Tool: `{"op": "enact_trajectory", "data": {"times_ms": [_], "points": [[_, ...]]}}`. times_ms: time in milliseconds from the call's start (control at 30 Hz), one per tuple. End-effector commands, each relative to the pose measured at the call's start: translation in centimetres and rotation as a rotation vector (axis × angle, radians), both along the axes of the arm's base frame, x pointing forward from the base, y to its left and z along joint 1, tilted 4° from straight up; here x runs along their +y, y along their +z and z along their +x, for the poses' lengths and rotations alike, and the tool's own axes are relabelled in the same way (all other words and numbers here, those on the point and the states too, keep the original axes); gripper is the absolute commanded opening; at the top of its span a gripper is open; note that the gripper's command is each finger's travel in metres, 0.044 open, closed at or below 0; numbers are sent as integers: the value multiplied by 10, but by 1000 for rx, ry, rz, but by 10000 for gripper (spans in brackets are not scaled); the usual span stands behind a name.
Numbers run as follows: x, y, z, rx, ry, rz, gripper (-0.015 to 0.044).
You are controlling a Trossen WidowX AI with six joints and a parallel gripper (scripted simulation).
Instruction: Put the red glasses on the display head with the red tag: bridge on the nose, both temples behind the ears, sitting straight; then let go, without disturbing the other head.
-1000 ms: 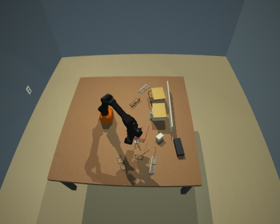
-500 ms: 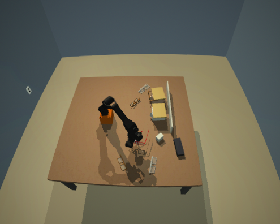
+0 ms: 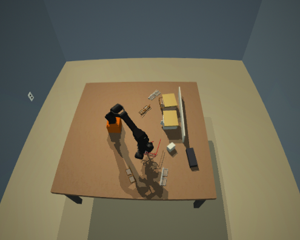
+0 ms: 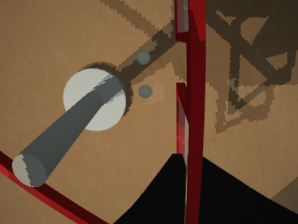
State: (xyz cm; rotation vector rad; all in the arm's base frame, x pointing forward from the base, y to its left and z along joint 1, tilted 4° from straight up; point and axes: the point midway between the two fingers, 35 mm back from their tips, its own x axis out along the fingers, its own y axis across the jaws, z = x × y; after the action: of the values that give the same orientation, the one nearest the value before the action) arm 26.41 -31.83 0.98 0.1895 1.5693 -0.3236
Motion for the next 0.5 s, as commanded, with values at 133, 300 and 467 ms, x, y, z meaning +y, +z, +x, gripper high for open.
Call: {"op": "enact_trajectory", "data": {"times_ms": [133, 300, 467], "points": [[-4, 0, 1, 2, 2, -2, 0], [-6, 0, 3, 2, 2, -3, 0], [-7, 1, 4, 2, 2, -3, 0]]}}
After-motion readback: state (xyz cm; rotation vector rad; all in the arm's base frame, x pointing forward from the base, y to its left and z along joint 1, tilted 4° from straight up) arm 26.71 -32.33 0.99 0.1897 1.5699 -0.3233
